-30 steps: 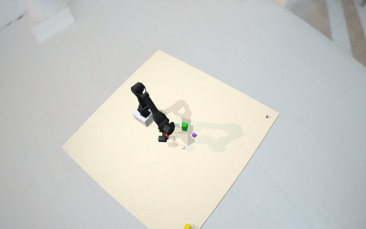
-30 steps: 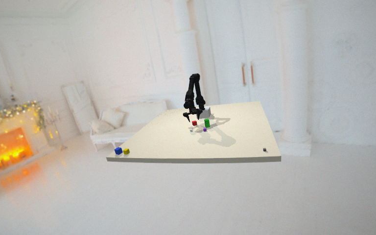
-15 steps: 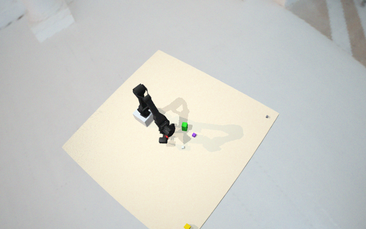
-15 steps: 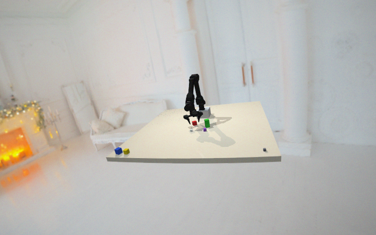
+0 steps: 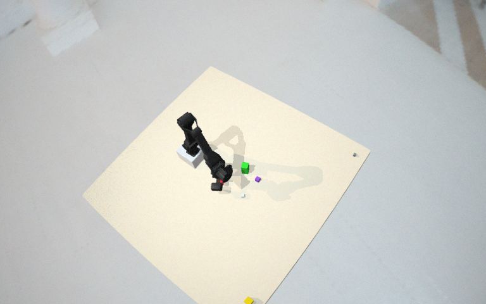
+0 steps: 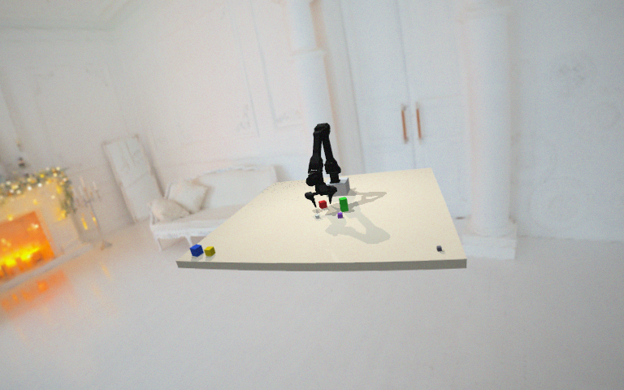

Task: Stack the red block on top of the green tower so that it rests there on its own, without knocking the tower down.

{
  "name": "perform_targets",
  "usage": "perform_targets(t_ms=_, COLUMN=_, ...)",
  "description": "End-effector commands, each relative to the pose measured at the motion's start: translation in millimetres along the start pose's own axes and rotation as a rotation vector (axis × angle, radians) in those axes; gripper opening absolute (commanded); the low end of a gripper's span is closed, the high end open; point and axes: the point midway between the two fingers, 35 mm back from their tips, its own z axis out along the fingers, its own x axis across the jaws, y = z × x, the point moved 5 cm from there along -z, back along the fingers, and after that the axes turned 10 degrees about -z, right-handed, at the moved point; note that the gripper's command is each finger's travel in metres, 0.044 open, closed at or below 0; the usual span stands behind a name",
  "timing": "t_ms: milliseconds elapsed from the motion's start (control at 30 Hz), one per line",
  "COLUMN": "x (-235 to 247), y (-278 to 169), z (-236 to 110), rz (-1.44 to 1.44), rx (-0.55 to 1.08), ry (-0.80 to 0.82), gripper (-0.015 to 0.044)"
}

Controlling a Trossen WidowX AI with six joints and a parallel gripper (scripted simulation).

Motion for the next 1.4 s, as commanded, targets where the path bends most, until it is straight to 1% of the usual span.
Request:
perform_targets(t_ms=0, x=0, y=0, z=1, rz=-0.005, rx=0.003, ry=-0.002, gripper=0.0440)
perform_targets(t_ms=100, x=0, y=0, z=0, rz=-0.005, rx=0.003, ry=-0.002, gripper=0.0440)
perform_targets(t_ms=467, x=0, y=0, z=0, rz=-0.005, rx=0.003, ry=-0.002, gripper=0.0151)
perform_targets(t_ms=700, x=0, y=0, z=0, rz=-0.005, rx=0.003, ry=-0.002, gripper=0.0105)
perform_targets(t_ms=833, x=0, y=0, z=-7, rz=-0.005, rx=0.003, ry=-0.002, gripper=0.0000)
perform_targets(t_ms=1367, x=0, y=1, z=-83, rz=-0.005, rx=0.003, ry=-0.002, gripper=0.0000)
